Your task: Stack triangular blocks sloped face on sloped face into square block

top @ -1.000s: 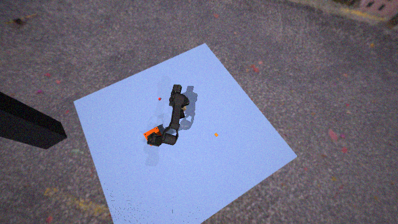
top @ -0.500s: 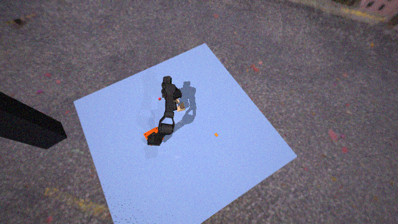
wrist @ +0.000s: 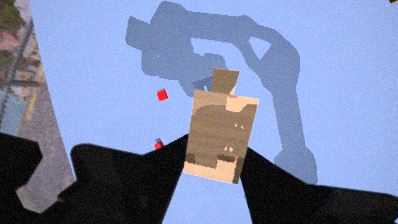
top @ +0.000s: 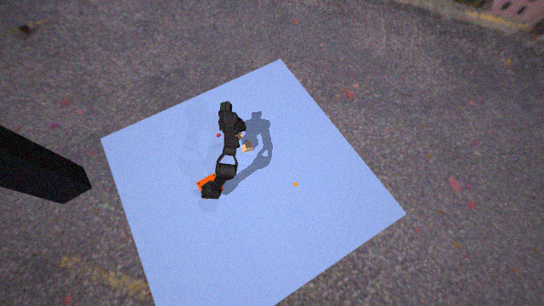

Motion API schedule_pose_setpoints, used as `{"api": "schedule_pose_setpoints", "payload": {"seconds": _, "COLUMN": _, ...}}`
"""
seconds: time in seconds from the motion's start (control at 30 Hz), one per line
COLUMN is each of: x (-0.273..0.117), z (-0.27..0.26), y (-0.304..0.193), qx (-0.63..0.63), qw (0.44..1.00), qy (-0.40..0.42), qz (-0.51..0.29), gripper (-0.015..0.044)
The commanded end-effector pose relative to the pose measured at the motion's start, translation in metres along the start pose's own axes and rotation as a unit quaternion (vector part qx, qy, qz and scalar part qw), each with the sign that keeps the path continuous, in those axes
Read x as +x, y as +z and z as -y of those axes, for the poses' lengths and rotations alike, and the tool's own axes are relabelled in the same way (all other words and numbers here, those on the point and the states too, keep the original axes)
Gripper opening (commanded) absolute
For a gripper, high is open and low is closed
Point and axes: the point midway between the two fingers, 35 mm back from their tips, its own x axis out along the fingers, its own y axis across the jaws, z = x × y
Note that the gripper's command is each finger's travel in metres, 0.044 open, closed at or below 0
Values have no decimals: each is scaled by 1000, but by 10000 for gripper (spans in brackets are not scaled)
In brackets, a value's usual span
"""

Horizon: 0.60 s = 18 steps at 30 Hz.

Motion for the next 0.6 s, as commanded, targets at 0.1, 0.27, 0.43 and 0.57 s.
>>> {"api": "schedule_pose_setpoints", "payload": {"seconds": 0.1, "x": 38, "z": 2, "y": 9, "qx": -4, "qw": 1000, "qy": -7, "qz": 0, "gripper": 0}}
{"api": "schedule_pose_setpoints", "payload": {"seconds": 0.27, "x": 59, "z": 6, "y": 14, "qx": -3, "qw": 1000, "qy": -9, "qz": 1, "gripper": 0}}
{"api": "schedule_pose_setpoints", "payload": {"seconds": 0.43, "x": 62, "z": 7, "y": 14, "qx": -3, "qw": 1000, "qy": -9, "qz": 1, "gripper": 0}}
{"api": "schedule_pose_setpoints", "payload": {"seconds": 0.57, "x": 71, "z": 8, "y": 17, "qx": -3, "qw": 1000, "qy": -9, "qz": 1, "gripper": 0}}
